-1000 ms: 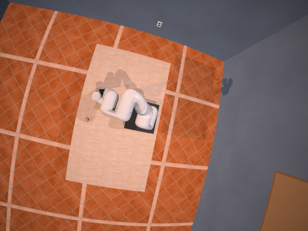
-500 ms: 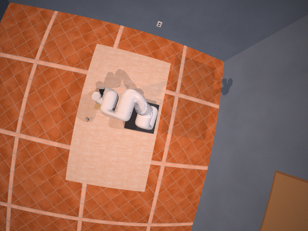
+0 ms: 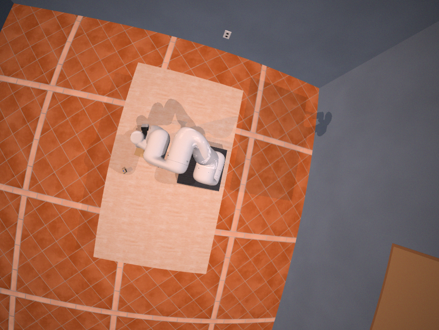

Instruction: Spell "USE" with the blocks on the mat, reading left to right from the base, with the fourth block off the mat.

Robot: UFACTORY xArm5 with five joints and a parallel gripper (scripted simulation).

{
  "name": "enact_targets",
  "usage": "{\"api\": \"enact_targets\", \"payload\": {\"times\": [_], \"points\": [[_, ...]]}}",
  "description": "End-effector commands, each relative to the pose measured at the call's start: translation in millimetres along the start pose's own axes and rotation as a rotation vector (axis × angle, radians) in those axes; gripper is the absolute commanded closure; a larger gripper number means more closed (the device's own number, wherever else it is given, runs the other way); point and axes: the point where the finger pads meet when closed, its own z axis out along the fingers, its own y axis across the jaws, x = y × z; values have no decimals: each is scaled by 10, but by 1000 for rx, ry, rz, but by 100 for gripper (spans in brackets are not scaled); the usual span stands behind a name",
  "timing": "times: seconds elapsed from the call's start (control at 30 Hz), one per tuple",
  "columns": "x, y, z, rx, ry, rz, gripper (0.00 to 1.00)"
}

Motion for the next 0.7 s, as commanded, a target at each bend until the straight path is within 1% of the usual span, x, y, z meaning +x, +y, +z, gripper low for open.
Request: {"api": "enact_targets", "payload": {"times": [0.0, 0.27, 0.37, 0.43, 0.67], "points": [[4, -10, -137, 3, 1, 0, 79], [4, -10, -713, 3, 1, 0, 79], [4, -10, -866, 3, 1, 0, 79], [4, -10, -916, 3, 1, 0, 79], [4, -10, -933, 3, 1, 0, 79]]}}
